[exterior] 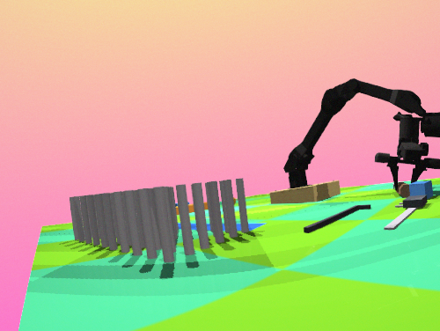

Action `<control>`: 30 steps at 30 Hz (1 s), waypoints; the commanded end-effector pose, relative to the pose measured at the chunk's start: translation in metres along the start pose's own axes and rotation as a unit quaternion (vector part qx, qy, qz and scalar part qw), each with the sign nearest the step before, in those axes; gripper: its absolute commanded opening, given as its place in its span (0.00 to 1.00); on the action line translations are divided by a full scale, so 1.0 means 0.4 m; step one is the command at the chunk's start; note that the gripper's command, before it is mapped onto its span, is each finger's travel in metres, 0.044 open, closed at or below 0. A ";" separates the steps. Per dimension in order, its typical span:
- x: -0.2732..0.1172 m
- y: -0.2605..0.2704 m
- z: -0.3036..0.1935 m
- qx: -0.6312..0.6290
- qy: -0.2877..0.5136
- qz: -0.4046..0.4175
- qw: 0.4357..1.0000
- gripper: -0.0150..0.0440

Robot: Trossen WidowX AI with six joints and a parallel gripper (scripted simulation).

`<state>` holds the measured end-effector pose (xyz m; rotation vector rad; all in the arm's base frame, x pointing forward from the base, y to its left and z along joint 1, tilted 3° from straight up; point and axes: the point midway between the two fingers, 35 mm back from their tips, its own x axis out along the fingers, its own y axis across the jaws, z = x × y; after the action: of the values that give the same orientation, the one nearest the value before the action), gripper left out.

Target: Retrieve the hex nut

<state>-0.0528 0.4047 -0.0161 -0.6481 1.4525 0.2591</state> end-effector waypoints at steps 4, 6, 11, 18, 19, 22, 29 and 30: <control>0.009 0.005 0.001 0.000 0.000 0.001 1.000 0.25; 0.009 0.005 0.001 0.000 0.000 0.001 1.000 0.25; 0.000 0.000 0.000 0.000 0.000 0.000 1.000 0.48; 0.000 0.000 0.000 0.000 0.000 0.000 1.000 0.79; 0.000 0.000 0.000 0.000 0.000 0.000 1.000 0.83; 0.000 0.000 0.000 0.000 0.000 0.000 1.000 0.97; -0.170 -0.045 0.000 0.000 0.000 -0.002 1.000 1.00; -0.170 -0.045 0.000 0.000 0.000 -0.002 1.000 1.00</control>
<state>-0.0518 0.4042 0.0337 -0.6637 1.4506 0.2429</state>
